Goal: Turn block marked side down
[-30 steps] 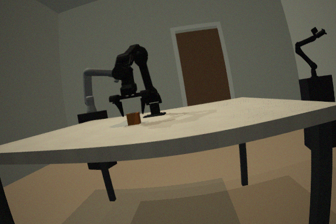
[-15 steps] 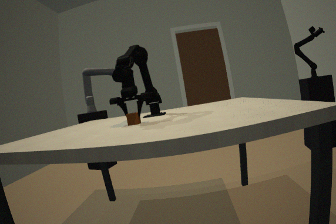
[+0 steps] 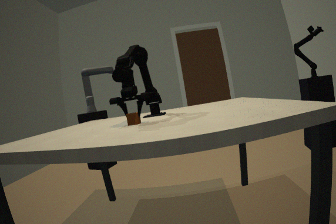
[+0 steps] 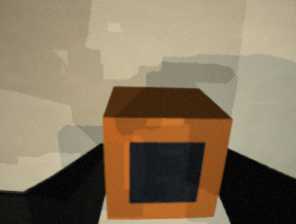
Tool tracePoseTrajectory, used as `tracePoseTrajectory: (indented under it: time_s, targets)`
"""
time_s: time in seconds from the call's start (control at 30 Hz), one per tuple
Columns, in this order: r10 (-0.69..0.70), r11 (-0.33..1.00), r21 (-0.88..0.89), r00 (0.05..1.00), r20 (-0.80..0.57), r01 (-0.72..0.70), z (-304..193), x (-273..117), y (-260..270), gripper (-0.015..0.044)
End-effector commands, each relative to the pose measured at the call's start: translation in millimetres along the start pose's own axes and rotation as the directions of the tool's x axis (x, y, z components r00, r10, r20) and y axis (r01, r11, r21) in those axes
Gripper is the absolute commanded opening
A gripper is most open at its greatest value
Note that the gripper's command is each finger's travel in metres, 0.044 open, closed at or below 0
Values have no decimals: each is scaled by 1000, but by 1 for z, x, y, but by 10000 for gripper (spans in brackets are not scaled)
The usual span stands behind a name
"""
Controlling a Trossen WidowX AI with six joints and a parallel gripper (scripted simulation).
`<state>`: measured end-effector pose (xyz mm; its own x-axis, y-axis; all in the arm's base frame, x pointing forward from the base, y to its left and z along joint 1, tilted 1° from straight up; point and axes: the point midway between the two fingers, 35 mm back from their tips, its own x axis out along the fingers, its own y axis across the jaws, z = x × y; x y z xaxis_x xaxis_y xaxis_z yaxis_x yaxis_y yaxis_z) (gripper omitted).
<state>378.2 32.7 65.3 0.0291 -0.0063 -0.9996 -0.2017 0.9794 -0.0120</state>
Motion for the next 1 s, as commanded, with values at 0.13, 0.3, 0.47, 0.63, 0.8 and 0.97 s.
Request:
tracePoseTrajectory:
  time_s: [0.13, 0.3, 0.47, 0.63, 0.8, 0.97]
  targets:
    - [-1, 1000, -4, 1000, -1, 1, 0, -14, 0, 0]
    - [-1, 1000, -4, 1000, -1, 1, 0, -29, 0, 0]
    - [0, 1000, -2, 999, 35, 0, 1, -28, 0, 0]
    - [2, 1000, 0, 994, 107, -2, 2, -26, -1, 0]
    - [3, 1000, 1, 984, 178, -3, 3, -24, -1, 0]
    - [3, 1000, 1, 969, 249, -3, 3, -23, -1, 0]
